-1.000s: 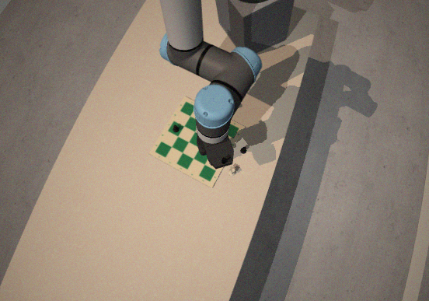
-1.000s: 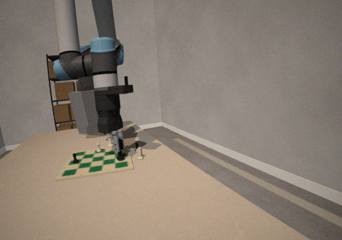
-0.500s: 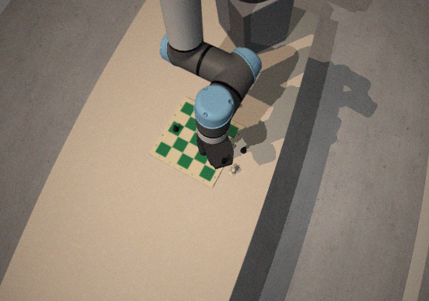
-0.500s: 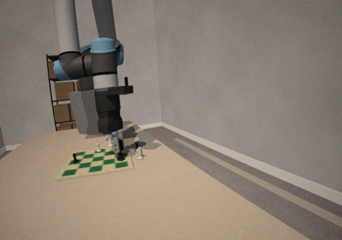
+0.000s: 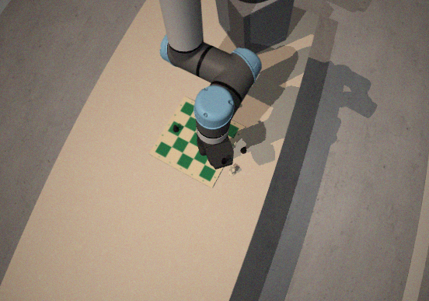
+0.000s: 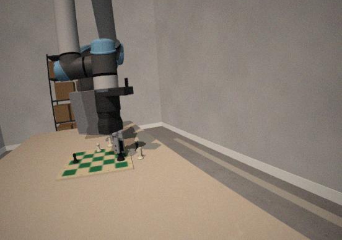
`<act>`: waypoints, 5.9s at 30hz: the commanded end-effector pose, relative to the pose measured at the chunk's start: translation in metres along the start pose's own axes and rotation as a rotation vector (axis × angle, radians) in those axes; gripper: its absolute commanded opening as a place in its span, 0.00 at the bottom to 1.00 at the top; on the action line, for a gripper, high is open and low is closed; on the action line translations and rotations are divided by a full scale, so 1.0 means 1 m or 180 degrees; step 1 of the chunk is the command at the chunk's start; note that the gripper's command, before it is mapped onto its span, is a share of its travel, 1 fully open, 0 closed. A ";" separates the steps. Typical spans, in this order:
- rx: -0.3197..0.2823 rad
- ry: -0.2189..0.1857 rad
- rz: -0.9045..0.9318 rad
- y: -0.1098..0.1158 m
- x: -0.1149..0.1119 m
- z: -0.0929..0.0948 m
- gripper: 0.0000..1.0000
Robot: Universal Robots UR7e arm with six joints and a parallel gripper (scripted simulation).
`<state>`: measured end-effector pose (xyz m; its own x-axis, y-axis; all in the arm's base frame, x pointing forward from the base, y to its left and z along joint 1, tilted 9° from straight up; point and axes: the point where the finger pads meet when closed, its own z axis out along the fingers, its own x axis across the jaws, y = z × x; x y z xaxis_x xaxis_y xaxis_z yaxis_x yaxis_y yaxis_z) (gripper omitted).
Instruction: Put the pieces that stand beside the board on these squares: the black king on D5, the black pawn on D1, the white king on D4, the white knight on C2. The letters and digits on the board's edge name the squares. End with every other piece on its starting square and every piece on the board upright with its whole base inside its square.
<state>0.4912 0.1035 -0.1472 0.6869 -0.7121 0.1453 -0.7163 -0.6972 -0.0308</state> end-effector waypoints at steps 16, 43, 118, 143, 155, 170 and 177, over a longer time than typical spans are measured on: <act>0.0008 0.0007 0.0003 -0.001 0.002 0.000 0.00; 0.0008 0.0007 0.0003 -0.001 0.002 0.000 0.63; 0.0010 0.0008 -0.0009 -0.001 0.001 -0.091 1.00; 0.0007 0.0005 -0.0805 -0.005 -0.013 -0.087 1.00; 0.0008 0.0004 -0.1799 -0.007 -0.030 -0.083 1.00; -0.0004 0.0006 -0.3510 -0.005 -0.061 -0.076 1.00; -0.0009 0.0009 -0.4215 -0.003 -0.069 -0.073 1.00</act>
<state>0.4441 0.1551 -0.0803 0.9567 0.2768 0.0896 0.2650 -0.9561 0.1251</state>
